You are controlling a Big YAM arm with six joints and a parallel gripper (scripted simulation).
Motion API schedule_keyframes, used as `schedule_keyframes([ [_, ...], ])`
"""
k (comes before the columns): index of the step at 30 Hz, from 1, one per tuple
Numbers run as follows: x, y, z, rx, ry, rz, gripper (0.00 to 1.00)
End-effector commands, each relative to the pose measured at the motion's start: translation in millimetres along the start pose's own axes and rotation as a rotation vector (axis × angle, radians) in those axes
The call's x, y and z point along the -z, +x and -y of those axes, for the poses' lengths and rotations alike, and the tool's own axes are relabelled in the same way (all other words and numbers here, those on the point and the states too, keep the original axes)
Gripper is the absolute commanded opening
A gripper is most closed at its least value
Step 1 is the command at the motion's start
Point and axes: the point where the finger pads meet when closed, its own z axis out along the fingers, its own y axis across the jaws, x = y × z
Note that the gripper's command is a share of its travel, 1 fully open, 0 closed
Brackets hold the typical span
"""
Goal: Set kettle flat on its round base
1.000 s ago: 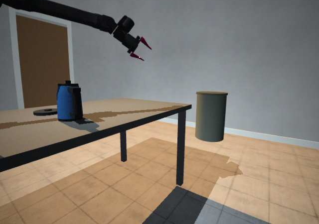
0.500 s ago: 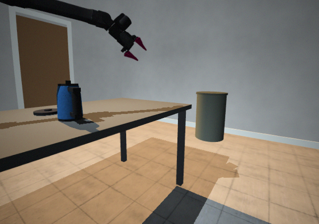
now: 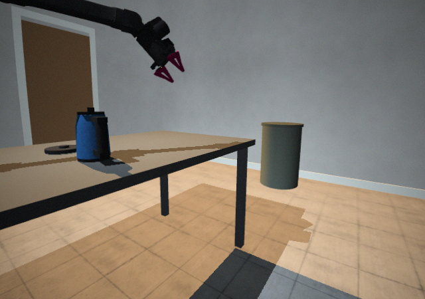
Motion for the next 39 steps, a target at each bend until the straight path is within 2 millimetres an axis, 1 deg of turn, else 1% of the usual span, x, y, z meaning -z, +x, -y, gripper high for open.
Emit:
schedule_keyframes([
  [1, 25.1, 4.5, 8.5, -0.155, -0.005, -0.006, 0.74],
  [2, 27.1, 8.3, 7.3, -0.183, -0.012, -0.015, 0.74],
  [4, 21.9, 19.0, 0.6, -0.237, -0.034, -0.047, 0.74],
  [6, 21.9, 19.0, 0.6, -0.237, -0.034, -0.047, 0.74],
  [7, 8.2, 27.9, -9.5, -0.260, -0.054, -0.082, 0.74],
  [8, 12.6, 30.2, -10.8, -0.288, -0.060, -0.088, 0.74],
  [9, 37.8, 25.1, -2.0, -0.323, -0.048, -0.062, 0.74],
  [20, 64.9, 62.4, -25.1, -0.637, -0.107, -0.187, 0.74],
  [21, 61.2, 67.7, -30.5, -0.663, -0.115, -0.211, 0.74],
  [23, 61.2, 67.7, -30.5, -0.663, -0.115, -0.211, 0.74],
  [24, 49.6, 72.9, -44.3, -0.679, -0.130, -0.250, 0.74],
  [25, 52.4, 76.7, -45.7, -0.708, -0.132, -0.263, 0.74],
  [26, 63.4, 77.8, -42.6, -0.741, -0.129, -0.261, 0.74],
  [27, 78.5, 77.7, -37.9, -0.776, -0.124, -0.250, 0.74],
  [36, 103.0, 106.9, -56.7, -1.020, -0.129, -0.373, 0.74],
  [37, 104.1, 110.2, -60.1, -1.044, -0.129, -0.390, 0.74],
  [38, 99.4, 115.6, -65.5, -1.066, -0.129, -0.420, 0.74],
  [39, 99.4, 115.6, -65.5, -1.066, -0.129, -0.420, 0.74],
])
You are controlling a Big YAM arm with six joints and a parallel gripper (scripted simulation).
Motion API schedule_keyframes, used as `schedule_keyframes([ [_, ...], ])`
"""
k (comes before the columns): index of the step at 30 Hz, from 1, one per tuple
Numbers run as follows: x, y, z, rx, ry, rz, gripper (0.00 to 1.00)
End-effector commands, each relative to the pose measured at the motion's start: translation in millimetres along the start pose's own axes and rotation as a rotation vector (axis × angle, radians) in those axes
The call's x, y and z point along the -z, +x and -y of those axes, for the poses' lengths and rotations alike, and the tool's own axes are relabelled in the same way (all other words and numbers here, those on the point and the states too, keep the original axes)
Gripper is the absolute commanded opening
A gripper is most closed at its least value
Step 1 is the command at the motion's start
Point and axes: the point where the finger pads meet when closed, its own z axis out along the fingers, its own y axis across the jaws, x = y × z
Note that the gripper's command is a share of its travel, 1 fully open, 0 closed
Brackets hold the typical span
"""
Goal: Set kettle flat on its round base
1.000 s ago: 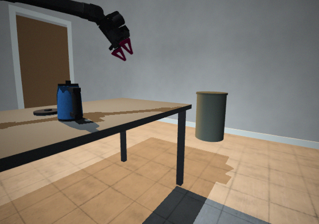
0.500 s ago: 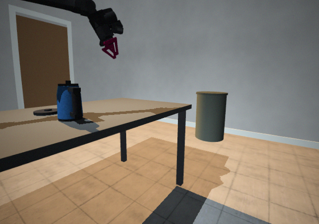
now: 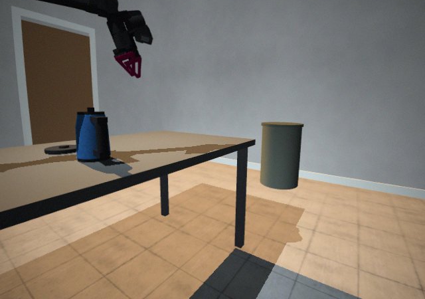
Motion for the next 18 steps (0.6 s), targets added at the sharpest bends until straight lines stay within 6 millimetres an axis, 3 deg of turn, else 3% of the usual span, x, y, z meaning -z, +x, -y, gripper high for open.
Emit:
schedule_keyframes([
  [1, -0.6, 6.0, 6.8, -0.102, 0.014, -0.026, 0.74],
  [3, -8.2, 14.8, 11.3, -0.157, 0.028, -0.064, 0.74],
  [4, 10.7, 16.3, 13.7, -0.186, 0.017, -0.043, 0.74],
  [5, 14.3, 20.0, 15.4, -0.213, 0.018, -0.049, 0.74],
  [13, 23.7, 49.8, 25.1, -0.401, 0.047, -0.122, 0.74],
  [18, 16.6, 60.5, 29.1, -0.466, 0.074, -0.164, 0.74],
])
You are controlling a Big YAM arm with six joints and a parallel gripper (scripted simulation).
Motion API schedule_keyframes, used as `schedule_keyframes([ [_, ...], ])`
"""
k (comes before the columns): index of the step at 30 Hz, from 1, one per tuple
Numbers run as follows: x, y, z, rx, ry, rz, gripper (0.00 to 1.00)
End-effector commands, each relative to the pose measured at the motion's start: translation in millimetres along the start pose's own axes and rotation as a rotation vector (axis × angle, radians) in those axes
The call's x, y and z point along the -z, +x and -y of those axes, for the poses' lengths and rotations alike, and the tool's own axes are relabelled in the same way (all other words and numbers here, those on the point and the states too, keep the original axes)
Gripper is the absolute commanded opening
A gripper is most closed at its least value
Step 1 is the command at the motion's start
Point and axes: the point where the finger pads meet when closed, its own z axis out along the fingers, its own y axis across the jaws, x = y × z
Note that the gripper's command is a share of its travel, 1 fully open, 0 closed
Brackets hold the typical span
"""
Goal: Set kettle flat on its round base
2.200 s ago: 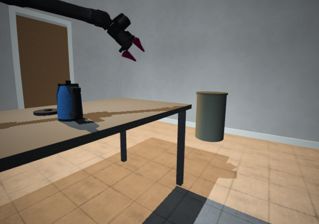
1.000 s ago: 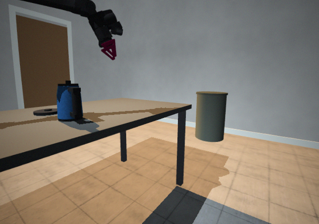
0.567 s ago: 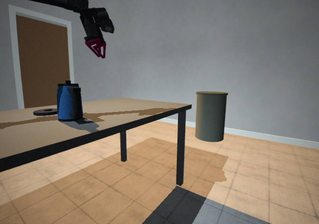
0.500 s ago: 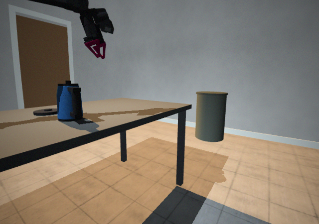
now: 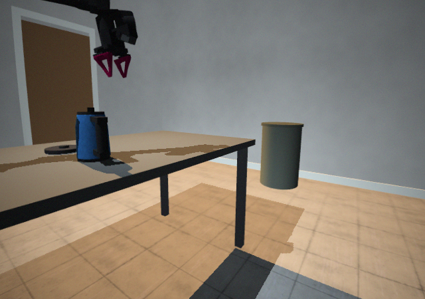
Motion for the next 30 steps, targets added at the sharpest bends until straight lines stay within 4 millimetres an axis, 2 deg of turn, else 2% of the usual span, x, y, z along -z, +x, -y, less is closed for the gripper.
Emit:
schedule_keyframes([
  [1, -2.4, 4.3, 9.3, -0.093, 0.027, -0.022, 0.74],
  [2, 10.0, 7.5, 12.2, -0.114, 0.011, -0.013, 0.74],
  [6, 13.3, 15.6, 22.6, -0.194, 0.029, -0.035, 0.74],
  [8, 14.1, 20.1, 26.3, -0.229, 0.038, -0.047, 0.74],
  [11, 4.2, 26.0, 30.3, -0.276, 0.071, -0.078, 0.74],
  [14, 17.2, 31.7, 36.5, -0.321, 0.063, -0.074, 0.74],
  [17, 17.6, 33.4, 38.0, -0.334, 0.067, -0.078, 0.74],
  [18, 14.5, 27.1, 29.2, -0.342, 0.072, -0.082, 0.74],
  [20, 10.8, 38.7, 40.0, -0.367, 0.093, -0.100, 0.74],
  [24, 22.4, 42.0, 45.0, -0.412, 0.085, -0.096, 0.74],
  [28, 11.2, 47.2, 48.8, -0.444, 0.122, -0.122, 0.74],
  [30, 12.6, 49.2, 50.1, -0.457, 0.124, -0.125, 0.74],
])
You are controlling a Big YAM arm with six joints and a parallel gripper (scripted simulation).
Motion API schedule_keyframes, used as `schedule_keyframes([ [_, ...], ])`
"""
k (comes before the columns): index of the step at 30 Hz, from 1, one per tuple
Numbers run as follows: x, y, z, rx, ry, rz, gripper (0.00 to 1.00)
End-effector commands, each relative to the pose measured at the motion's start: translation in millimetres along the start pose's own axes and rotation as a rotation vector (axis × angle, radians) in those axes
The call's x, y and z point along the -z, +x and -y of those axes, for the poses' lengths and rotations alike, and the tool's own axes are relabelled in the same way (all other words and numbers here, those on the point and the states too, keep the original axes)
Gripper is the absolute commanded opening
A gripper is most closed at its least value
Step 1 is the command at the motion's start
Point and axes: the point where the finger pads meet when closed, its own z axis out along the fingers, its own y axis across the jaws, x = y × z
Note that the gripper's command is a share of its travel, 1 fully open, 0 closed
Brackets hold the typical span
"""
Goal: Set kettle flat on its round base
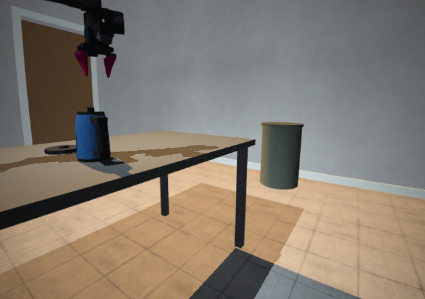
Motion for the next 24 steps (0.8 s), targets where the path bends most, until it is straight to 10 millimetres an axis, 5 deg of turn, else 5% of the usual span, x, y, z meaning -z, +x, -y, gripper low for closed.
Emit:
schedule_keyframes([
  [1, 4.1, -0.7, 10.4, -0.060, 0.017, -0.008, 0.74],
  [24, 5.7, 3.9, 16.8, -0.092, 0.029, -0.016, 0.74],
])
